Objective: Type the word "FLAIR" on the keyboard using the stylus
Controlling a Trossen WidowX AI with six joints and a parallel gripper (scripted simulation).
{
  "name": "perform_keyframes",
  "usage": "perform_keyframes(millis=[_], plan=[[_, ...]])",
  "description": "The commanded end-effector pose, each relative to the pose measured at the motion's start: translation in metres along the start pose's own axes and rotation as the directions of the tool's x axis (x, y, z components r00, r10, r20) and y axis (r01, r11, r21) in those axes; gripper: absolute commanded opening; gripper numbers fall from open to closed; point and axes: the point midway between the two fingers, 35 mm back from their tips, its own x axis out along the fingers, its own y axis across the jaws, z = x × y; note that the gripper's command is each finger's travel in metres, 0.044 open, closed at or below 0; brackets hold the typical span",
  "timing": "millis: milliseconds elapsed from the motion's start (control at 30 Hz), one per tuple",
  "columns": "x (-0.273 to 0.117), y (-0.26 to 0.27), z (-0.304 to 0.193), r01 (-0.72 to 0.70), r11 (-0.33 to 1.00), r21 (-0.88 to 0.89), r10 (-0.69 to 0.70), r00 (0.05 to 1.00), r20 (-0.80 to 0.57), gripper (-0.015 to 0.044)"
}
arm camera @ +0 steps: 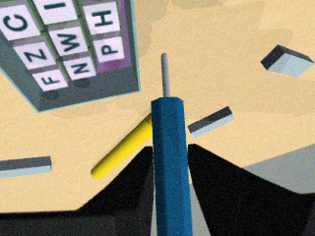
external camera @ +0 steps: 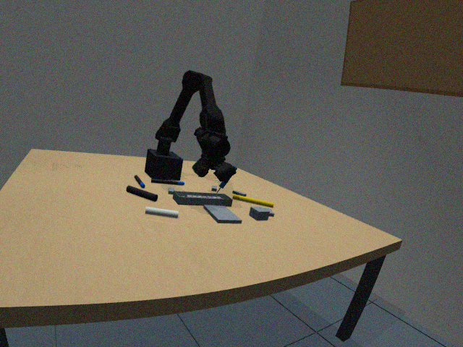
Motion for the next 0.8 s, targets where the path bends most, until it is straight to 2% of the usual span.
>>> perform_keyframes(millis=[0, 233, 500, 767], plan=[[-0.018, 0.019, -0.008, -0.053, 0.997, -0.058, 0.043, 0.987, -0.157, 0.0], [-0.05, 0.041, -0.016, -0.165, 0.978, -0.128, 0.108, 0.923, -0.369, 0.0], [-0.05, 0.041, -0.016, -0.169, 0.977, -0.13, 0.11, 0.921, -0.374, 0.0], [-0.025, 0.046, 0.005, -0.169, 0.977, -0.129, 0.109, 0.921, -0.374, 0.0]])
